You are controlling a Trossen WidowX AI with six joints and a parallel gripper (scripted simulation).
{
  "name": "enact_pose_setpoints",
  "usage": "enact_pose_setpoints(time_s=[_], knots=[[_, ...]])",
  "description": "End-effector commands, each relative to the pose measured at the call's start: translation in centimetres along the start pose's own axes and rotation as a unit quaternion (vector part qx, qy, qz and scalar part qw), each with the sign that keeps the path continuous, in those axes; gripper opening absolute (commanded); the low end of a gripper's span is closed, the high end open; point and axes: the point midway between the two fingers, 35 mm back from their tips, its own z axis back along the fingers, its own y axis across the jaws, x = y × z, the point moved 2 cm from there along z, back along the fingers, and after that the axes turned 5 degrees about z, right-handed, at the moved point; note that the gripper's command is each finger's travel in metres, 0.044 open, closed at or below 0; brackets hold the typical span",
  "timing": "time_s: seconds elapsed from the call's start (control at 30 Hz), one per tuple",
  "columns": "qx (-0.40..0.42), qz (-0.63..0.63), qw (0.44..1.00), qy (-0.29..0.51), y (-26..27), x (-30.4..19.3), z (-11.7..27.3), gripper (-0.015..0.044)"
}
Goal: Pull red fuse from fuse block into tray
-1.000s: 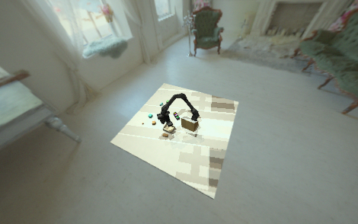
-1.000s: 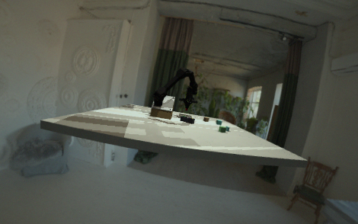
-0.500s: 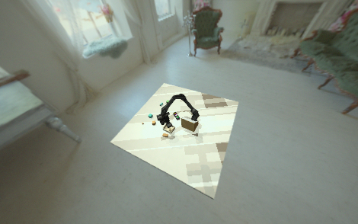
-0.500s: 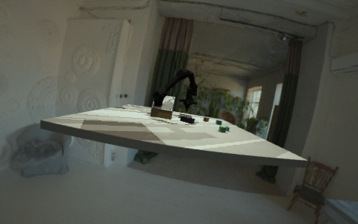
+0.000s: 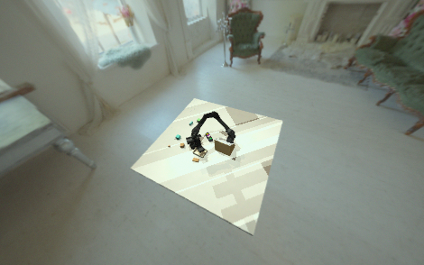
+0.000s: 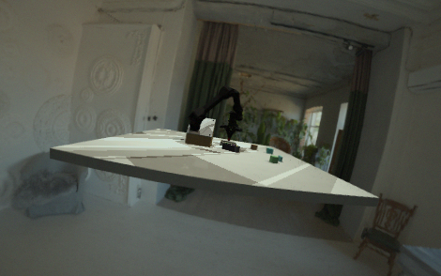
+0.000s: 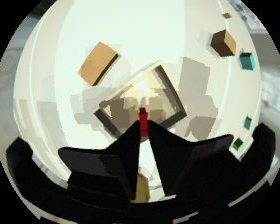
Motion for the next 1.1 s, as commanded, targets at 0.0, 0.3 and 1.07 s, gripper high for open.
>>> enact_pose_setpoints(time_s=[0.0,0.3,1.07], knots=[[-0.003,0.004,1.000,0.003,0.1,-0.2,-0.5,0.0000],[0.000,0.000,1.000,0.001,0.0,0.0,-0.2,0.0210],[-0.005,0.006,1.000,0.003,0.0,-0.2,3.3,0.0330]])
